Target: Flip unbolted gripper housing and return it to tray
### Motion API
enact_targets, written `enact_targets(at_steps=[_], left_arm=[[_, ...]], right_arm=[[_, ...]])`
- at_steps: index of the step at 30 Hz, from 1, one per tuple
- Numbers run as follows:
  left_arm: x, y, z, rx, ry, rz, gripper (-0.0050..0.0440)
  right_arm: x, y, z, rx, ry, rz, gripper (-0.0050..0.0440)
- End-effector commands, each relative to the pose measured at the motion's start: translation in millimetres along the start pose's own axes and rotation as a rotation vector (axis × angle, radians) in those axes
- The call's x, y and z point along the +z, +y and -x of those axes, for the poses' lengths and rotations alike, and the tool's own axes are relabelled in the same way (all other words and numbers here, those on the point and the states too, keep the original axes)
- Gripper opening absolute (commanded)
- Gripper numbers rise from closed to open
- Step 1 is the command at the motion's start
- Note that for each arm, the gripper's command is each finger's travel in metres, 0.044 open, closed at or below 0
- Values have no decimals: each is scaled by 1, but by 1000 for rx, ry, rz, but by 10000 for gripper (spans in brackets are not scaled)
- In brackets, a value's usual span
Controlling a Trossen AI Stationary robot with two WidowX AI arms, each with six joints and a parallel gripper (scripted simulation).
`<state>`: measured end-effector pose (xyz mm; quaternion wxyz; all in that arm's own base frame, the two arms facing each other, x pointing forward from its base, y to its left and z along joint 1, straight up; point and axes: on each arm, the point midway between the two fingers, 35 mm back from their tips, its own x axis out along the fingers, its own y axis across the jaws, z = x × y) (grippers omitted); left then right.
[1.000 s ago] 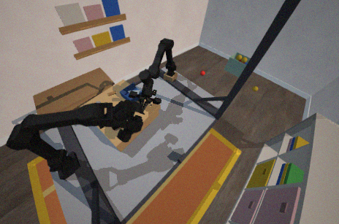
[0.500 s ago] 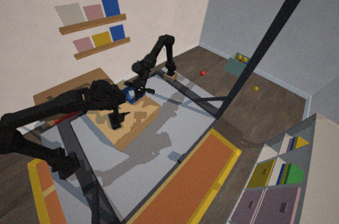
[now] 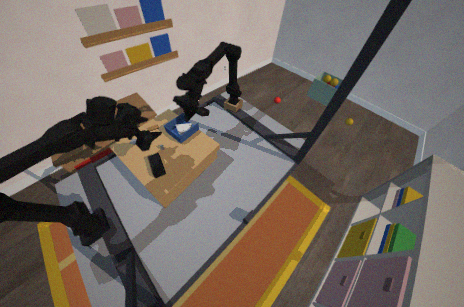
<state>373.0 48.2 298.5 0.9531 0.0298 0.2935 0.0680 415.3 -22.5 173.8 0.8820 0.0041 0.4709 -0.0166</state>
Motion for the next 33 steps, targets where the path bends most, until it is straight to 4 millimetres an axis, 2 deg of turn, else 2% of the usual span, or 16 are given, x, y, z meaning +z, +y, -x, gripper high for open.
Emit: enact_targets(at_steps=[1,25,28,33], left_arm=[[4,19,17,25,-63,127,439],[4,20,18,26,-65,132,439],[4,20,18,26,-65,132,439],[4,20,18,26,-65,132,439]], right_arm=[[-7,-14,26,-39,41,-78,0],[-7,-14,27,-41,43,-81,0],[4,-13,22,-40,43,-81,0],[35,-9,5,-40,41,-81,0]])
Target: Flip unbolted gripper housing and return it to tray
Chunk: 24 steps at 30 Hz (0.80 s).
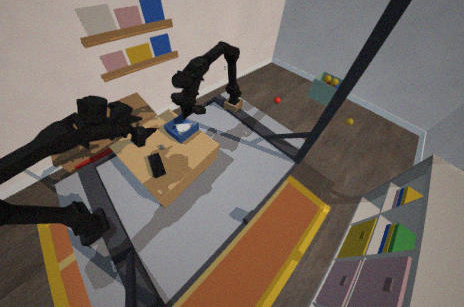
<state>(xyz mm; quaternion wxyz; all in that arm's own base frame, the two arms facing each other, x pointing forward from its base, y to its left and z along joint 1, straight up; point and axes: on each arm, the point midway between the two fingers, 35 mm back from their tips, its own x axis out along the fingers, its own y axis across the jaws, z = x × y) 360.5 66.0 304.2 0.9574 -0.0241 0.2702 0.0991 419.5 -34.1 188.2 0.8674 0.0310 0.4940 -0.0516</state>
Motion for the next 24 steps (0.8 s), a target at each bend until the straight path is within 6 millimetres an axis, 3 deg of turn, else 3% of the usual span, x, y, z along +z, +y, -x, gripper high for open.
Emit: enact_targets(at_steps=[1,24], left_arm=[[7,0,7,-4,-27,7,439],[7,0,7,-4,-27,7,439]], right_arm=[[26,5,-5,-2,-15,-2,0],[24,6,-16,-2,-15,-2,0]])
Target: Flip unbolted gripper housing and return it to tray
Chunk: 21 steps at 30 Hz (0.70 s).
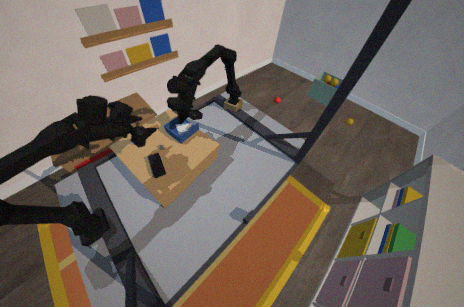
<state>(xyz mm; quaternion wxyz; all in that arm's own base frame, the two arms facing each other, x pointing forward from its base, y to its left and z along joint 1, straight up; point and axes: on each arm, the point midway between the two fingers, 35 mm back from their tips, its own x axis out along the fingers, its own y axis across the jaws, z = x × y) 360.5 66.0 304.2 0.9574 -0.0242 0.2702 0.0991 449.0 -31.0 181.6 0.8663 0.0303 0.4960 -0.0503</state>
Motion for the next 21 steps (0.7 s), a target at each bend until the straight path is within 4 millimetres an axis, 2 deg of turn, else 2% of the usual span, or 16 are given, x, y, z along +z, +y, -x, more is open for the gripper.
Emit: enact_targets(at_steps=[1,21], left_arm=[[7,0,7,-4,-27,7,439],[7,0,7,-4,-27,7,439]], right_arm=[[3,0,4,-4,-19,-4,0],[-4,0,-7,-4,-19,-4,0]])
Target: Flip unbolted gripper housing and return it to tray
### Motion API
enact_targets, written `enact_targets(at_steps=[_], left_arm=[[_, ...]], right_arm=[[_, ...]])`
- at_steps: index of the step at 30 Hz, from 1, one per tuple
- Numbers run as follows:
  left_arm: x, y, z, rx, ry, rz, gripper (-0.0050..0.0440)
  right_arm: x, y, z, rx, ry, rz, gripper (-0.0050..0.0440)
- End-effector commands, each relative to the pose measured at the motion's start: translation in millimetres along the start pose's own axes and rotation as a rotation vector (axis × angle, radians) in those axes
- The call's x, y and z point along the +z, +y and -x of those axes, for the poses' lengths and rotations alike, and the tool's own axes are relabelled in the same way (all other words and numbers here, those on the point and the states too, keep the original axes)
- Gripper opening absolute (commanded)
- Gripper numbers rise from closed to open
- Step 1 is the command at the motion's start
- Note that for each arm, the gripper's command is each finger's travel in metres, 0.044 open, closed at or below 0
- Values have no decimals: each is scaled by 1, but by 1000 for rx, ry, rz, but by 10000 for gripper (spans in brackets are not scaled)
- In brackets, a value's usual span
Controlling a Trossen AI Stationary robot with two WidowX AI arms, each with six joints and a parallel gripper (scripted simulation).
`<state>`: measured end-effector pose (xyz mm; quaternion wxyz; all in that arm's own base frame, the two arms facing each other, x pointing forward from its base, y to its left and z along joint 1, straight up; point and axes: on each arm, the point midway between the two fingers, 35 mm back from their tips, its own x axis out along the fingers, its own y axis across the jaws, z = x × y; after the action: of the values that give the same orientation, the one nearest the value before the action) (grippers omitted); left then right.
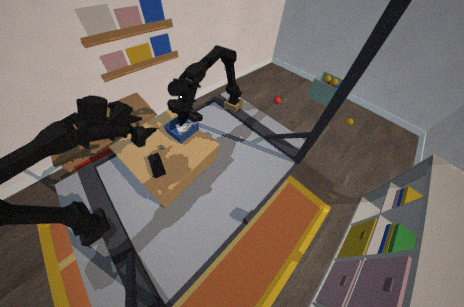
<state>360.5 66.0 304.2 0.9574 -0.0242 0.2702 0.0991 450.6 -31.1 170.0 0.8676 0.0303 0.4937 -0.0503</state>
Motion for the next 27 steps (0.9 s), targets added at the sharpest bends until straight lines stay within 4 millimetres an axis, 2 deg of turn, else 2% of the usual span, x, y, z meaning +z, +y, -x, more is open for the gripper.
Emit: enact_targets(at_steps=[1,27], left_arm=[[7,0,7,-4,-27,7,439],[7,0,7,-4,-27,7,439]], right_arm=[[0,-1,3,-4,-14,-4,0],[-8,-1,-12,-4,-14,-4,0]])
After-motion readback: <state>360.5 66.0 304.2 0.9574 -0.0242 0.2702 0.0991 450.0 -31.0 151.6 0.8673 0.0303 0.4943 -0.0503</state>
